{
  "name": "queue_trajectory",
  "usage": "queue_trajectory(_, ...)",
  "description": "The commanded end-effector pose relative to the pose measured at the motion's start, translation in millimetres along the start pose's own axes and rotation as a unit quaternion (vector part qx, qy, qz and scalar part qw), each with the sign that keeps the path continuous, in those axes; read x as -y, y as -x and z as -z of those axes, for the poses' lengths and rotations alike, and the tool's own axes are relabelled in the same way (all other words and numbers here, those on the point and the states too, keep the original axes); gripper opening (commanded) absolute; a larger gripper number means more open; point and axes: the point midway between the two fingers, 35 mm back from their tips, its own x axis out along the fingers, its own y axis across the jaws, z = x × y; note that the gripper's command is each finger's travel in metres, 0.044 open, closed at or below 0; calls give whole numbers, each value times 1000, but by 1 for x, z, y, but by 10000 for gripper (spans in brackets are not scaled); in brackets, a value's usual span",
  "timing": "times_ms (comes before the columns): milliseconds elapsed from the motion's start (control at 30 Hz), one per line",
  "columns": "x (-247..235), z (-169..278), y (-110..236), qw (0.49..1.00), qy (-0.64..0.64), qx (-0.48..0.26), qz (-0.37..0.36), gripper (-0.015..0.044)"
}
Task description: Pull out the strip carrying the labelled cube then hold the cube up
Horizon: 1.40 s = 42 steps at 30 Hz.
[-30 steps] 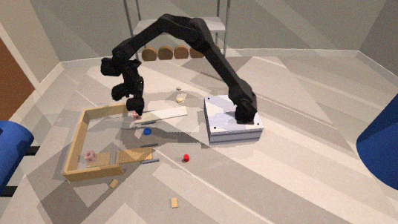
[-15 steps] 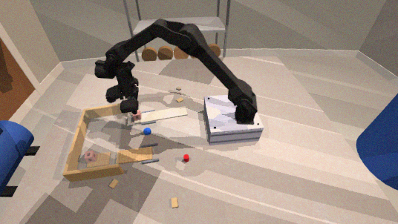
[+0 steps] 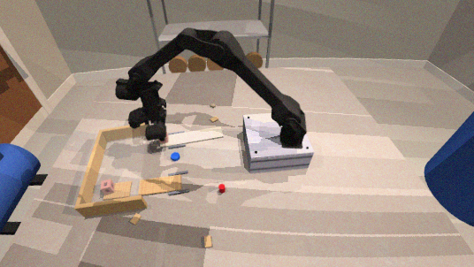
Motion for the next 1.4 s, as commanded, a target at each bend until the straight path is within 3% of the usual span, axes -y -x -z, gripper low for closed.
queue_trajectory(0, 0, 0, -6, 1000, -2, 0, 1, 250)
queue_trajectory(333, 0, 1, -20, 1000, -2, 0, 1, 250)
queue_trajectory(467, 0, 1, -17, 1000, 0, -1, 0, 145)
queue_trajectory(667, 0, 1, -17, 1000, 0, -1, 0, 105)
queue_trajectory(800, -1, 2, -16, 1000, 0, -1, 0, 0)
queue_trajectory(1367, -24, 54, 23, 1000, -2, -2, 0, 0)
